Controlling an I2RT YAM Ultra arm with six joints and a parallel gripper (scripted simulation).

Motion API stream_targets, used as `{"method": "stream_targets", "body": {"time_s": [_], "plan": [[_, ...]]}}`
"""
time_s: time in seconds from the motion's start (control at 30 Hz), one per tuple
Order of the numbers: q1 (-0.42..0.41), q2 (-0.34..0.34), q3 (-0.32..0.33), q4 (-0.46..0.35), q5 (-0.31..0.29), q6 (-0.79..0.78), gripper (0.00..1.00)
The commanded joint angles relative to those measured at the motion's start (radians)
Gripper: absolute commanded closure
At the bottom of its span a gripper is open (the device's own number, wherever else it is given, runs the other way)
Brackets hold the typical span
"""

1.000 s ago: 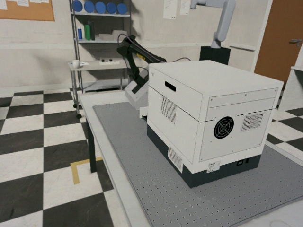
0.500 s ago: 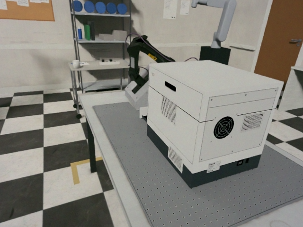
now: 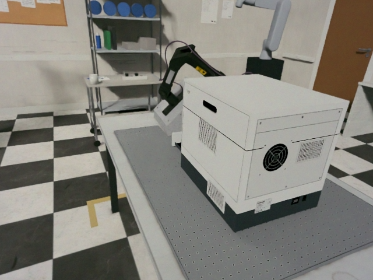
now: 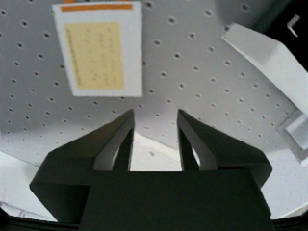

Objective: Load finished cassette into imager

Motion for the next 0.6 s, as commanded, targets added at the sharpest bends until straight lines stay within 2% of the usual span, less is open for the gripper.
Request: {"method": "stream_targets", "body": {"time_s": [0.0, 0.33, 0.43, 0.47, 0.57], "plan": [[0.031, 0.018, 0.043, -0.005, -0.025, 0.04, 0.65], [0.112, 0.176, 0.19, -0.031, -0.07, 0.118, 0.65], [0.113, 0.182, 0.198, -0.037, -0.07, 0.12, 0.65], [0.11, 0.149, 0.199, -0.037, -0.071, 0.12, 0.65], [0.103, 0.146, 0.199, -0.037, -0.07, 0.12, 0.65]]}}
